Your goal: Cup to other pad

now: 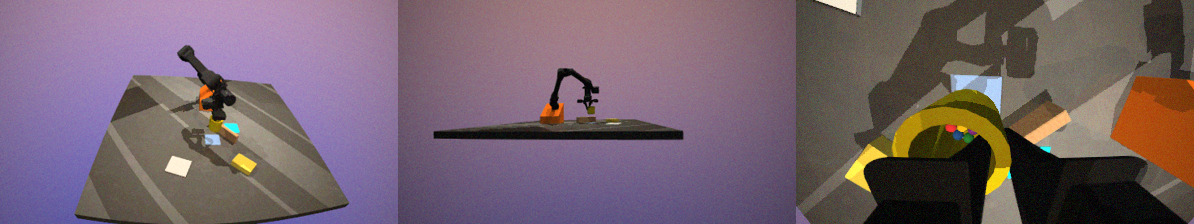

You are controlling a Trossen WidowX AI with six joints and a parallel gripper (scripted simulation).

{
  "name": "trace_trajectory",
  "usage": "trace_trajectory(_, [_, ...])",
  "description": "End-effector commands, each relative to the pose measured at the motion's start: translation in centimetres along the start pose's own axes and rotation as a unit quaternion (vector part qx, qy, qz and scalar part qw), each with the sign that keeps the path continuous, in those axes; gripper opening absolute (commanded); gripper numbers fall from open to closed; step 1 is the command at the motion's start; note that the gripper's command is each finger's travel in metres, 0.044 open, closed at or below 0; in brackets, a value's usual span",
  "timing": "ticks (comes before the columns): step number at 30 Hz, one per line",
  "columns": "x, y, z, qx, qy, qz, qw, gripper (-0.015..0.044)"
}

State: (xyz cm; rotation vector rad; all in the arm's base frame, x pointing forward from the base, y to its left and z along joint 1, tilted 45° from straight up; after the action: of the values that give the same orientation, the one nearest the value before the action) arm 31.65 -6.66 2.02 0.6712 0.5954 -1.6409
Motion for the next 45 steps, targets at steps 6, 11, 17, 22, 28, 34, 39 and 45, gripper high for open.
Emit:
trace_trajectory(6, [0.0, -0.1, -0.2, -0.001, 0.000, 0.001, 1.000, 0.0000])
trace_trajectory(11, [0.0, -0.8, -1.0, 0.000, 0.001, 0.000, 1.000, 0.0000])
trace_trajectory(17, [-0.1, -2.0, -2.5, 0.001, 0.003, 0.000, 1.000, 0.0000])
trace_trajectory(22, [-0.1, -2.9, -3.7, 0.002, 0.003, 0.000, 1.000, 0.0000])
trace_trajectory(28, [-0.2, -4.0, -5.0, 0.002, 0.004, 0.000, 1.000, 0.0000])
trace_trajectory(34, [-0.3, -5.0, -6.3, 0.002, 0.005, 0.000, 1.000, 0.0000])
trace_trajectory(39, [-0.4, -5.9, -7.3, 0.001, 0.005, -0.001, 1.000, 0.0000])
trace_trajectory(45, [-0.4, -6.8, -8.6, 0.001, 0.005, -0.001, 1.000, 0.0000])
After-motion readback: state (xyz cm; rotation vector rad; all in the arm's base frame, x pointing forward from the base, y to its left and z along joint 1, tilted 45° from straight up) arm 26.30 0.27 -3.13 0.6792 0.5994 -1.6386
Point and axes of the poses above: the point midway between the two fingers, 35 mm back from their tips, its own x axis out along the fingers, its own y axis across the jaws, z = x × y, the point moved 1 cm from there along -x, back along the fingers, and after that the axes turned 1 degree about x, right-handed, at the moved point
